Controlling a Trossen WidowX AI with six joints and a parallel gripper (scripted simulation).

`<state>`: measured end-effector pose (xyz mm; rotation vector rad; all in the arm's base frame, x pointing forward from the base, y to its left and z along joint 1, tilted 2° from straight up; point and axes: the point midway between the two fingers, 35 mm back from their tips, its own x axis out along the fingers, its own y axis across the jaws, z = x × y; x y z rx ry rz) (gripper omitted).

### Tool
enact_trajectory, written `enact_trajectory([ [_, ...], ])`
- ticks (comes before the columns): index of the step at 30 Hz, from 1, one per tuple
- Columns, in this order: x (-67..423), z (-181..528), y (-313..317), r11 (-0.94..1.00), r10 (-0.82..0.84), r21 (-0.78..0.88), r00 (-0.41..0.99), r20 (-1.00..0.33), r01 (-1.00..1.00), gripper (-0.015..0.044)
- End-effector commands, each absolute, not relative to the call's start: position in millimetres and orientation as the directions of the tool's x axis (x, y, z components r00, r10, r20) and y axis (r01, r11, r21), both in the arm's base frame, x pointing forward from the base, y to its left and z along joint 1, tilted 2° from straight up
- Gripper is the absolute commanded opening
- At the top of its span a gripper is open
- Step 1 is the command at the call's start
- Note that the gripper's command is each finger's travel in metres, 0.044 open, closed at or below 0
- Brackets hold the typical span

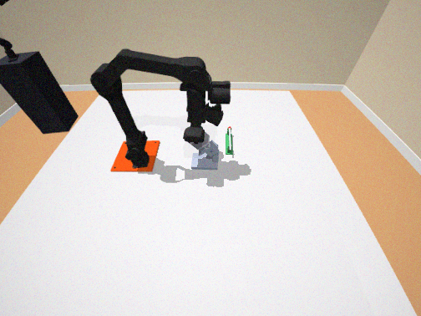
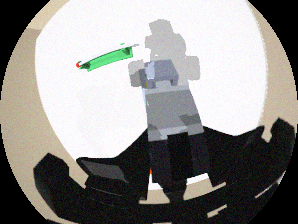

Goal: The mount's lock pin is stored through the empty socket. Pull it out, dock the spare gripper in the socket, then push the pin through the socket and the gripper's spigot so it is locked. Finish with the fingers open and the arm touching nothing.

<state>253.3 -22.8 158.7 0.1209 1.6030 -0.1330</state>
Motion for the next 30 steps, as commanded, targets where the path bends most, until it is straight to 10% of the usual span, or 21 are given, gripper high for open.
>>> enact_trajectory([
  [1,257.9,156.5,-23.4,0.988,-0.004,-0.008,-0.026,-1.0,0.156,0.0],
  [30,267.9,141.7,-25.3,0.987,-0.004,-0.01,-0.039,-0.999,0.16,0.0],
])
